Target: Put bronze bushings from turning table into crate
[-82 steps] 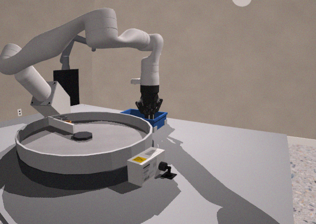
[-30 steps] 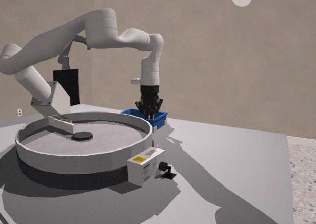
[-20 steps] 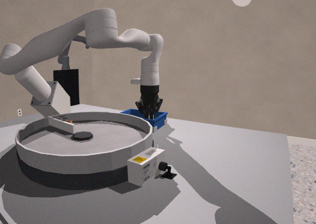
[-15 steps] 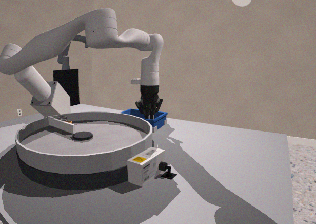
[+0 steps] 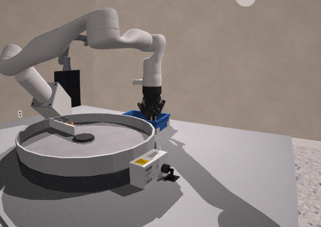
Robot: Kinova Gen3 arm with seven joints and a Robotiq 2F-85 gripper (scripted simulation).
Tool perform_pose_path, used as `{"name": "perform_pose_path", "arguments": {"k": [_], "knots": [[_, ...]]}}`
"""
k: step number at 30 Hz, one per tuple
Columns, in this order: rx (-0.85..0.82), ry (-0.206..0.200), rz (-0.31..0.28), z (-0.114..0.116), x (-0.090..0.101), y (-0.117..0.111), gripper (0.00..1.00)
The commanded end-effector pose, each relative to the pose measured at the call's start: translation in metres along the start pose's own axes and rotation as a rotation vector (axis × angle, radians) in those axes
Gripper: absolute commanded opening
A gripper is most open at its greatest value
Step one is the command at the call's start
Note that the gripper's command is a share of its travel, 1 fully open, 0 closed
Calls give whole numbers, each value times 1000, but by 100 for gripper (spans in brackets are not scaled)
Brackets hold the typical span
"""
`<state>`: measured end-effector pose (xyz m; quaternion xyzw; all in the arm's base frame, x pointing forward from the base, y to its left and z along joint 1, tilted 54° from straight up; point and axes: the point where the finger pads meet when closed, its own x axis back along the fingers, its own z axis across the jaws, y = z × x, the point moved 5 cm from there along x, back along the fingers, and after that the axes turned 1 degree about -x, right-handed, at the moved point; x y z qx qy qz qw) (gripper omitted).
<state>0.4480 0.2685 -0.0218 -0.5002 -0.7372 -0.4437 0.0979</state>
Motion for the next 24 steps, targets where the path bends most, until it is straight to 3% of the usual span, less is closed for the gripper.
{"name": "perform_pose_path", "arguments": {"k": [1, 24], "knots": [[0, 3, -1, 1, 4, 0, 16], [0, 3, -1, 1, 11, 0, 16]]}}
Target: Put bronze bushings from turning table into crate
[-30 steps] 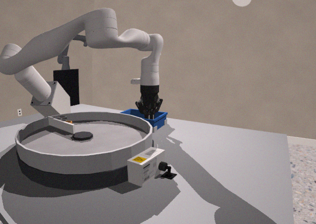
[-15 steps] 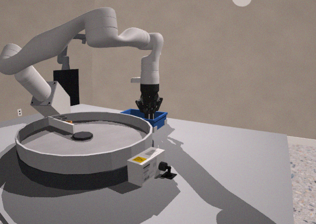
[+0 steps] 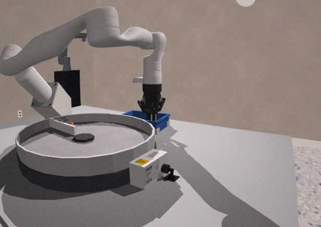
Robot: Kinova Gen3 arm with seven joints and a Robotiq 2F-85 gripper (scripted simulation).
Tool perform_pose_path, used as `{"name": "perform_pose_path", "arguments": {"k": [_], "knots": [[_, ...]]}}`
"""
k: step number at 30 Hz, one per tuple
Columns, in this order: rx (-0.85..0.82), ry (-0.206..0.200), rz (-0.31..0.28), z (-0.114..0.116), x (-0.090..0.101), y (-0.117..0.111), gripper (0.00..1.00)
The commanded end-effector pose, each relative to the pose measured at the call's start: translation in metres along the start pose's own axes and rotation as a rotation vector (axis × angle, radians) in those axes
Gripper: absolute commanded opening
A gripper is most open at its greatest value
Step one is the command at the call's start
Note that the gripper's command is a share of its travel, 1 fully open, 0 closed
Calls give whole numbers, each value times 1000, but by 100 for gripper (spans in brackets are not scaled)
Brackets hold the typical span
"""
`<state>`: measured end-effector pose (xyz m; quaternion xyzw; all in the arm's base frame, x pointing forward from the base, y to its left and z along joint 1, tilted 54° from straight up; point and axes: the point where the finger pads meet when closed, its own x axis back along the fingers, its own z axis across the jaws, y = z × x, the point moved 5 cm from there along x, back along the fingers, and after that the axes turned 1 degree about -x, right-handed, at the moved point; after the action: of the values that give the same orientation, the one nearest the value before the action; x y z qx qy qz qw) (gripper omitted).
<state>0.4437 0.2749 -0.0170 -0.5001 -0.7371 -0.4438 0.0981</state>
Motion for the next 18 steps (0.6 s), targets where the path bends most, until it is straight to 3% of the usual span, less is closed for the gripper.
{"name": "perform_pose_path", "arguments": {"k": [1, 18], "knots": [[0, 2, -2, 1, 2, 0, 16], [0, 2, -2, 1, 7, 0, 16]]}}
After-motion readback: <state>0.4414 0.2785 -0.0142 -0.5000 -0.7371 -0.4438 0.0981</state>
